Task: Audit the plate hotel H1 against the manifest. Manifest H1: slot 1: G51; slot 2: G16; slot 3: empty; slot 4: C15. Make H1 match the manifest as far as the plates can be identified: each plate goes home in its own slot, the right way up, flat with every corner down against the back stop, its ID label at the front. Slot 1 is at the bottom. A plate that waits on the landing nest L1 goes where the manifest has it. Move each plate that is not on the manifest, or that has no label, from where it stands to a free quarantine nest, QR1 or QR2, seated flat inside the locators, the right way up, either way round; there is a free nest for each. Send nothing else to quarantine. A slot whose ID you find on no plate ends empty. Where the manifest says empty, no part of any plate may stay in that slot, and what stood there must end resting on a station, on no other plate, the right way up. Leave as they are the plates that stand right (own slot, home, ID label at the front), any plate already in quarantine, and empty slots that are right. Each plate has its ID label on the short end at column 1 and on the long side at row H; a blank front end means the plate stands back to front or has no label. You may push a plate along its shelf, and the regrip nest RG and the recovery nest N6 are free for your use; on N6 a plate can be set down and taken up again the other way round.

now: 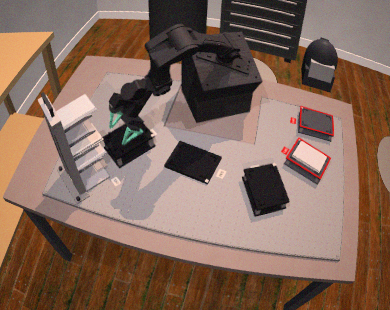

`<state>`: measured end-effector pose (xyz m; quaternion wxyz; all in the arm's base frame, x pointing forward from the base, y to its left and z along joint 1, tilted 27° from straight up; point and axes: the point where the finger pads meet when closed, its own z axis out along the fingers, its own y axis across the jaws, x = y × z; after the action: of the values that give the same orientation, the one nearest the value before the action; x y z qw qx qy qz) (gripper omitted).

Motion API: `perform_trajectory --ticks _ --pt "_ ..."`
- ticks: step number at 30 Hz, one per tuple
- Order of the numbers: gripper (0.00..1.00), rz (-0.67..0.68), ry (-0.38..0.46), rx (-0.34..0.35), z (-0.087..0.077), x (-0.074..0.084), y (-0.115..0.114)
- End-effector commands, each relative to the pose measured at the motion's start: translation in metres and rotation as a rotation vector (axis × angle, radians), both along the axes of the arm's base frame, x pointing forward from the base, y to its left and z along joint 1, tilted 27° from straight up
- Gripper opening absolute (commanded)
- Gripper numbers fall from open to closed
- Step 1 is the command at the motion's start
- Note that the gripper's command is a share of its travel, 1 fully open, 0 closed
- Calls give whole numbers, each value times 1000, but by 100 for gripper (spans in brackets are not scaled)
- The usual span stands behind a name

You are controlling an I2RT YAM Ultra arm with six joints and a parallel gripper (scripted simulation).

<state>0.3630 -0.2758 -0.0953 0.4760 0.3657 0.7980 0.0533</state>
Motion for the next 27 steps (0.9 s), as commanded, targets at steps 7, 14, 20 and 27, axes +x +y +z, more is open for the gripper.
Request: perform_trajectory --ticks 7,14,20,27 --pt "100 -11 -29 -35 9 -6 -2" --pt "100 -11 -29 -35 8 -11 2" --pt "100 -11 -29 -35 8 -11 3" --pt "100 -11 -29 -35 8 -11 3"
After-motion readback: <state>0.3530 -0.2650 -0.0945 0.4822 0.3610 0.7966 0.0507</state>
